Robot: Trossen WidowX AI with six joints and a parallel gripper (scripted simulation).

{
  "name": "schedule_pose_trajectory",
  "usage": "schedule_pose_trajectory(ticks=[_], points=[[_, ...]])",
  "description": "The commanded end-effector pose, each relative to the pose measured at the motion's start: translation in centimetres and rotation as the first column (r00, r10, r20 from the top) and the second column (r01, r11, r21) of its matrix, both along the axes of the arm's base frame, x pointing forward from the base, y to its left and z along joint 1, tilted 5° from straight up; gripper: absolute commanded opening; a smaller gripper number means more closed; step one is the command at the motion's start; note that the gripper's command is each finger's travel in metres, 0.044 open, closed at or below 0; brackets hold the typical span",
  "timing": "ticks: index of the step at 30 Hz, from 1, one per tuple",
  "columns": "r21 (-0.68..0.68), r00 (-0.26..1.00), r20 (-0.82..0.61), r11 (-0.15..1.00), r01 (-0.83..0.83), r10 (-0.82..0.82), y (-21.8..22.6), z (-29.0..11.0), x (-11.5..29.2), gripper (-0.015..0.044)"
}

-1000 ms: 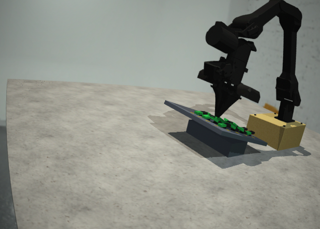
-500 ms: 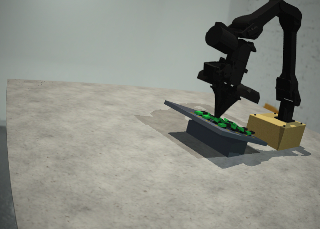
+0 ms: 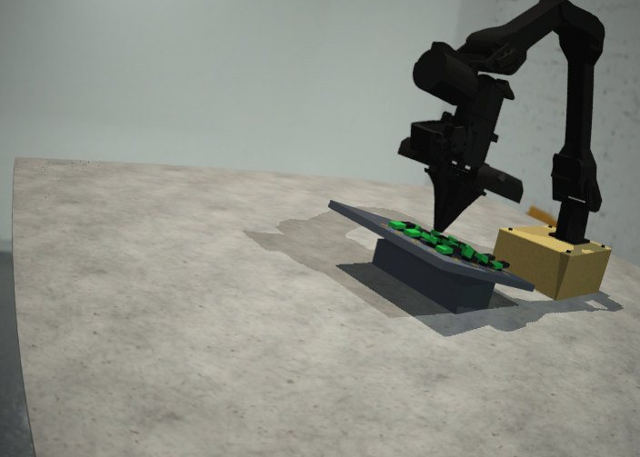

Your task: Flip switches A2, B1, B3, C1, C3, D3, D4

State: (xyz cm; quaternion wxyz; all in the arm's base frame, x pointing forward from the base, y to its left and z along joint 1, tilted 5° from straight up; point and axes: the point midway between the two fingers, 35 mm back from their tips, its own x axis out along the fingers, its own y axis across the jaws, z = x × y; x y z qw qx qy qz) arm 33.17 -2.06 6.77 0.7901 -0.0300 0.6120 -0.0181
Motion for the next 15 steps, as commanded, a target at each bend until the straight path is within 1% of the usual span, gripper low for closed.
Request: schedule_pose_trajectory(ticks=[1,3,9,15], points=[[0.002,0.999,0.036,1.0,-0.004,0.004,0.3,4.3,-0.9,0.0],[0.002,0.999,0.039,1.0,-0.005,0.005,0.4,5.3,-1.3,0.0],[0.003,0.999,0.039,1.0,-0.005,0.005,0.6,5.2,-1.4,0.0],[0.009,0.999,0.035,1.0,-0.005,0.005,5.9,3.8,-5.1,0.0]])
